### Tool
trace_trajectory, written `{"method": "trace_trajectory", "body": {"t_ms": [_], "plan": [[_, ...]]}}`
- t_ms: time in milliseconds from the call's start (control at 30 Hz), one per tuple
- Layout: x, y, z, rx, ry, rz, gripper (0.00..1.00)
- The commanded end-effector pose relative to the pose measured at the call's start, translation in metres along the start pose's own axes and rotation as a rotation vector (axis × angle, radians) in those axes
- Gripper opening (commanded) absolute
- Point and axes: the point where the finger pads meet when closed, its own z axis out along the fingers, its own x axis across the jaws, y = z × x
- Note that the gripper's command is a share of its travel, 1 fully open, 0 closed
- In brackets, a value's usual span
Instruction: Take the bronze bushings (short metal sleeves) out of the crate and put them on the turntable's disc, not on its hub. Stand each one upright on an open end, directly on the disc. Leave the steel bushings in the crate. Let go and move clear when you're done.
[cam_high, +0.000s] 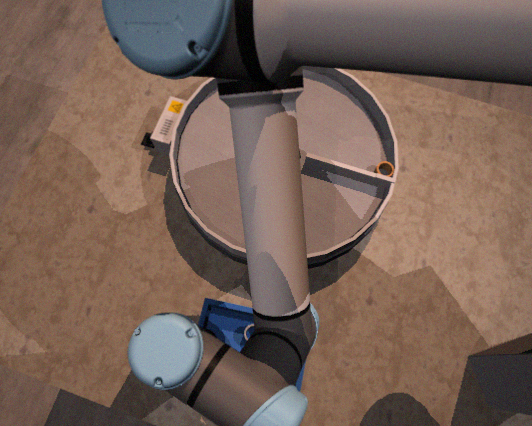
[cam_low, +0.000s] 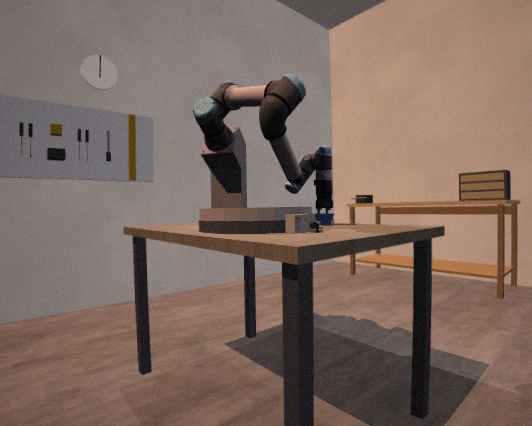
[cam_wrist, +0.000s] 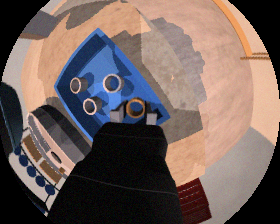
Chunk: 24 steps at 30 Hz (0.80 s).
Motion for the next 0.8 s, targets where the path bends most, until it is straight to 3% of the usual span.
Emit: {"method": "trace_trajectory", "body": {"t_ms": [0, 267, 567, 767], "plan": [[0.001, 0.001, 0.000, -0.002, 0.001, 0.002, 0.00], [0.001, 0.000, -0.007, -0.001, 0.002, -0.001, 0.00], [0.000, 0.000, -0.029, -0.001, 0.002, -0.001, 0.00], [0.000, 0.000, -0.058, -0.001, 0.002, -0.001, 0.00]]}}
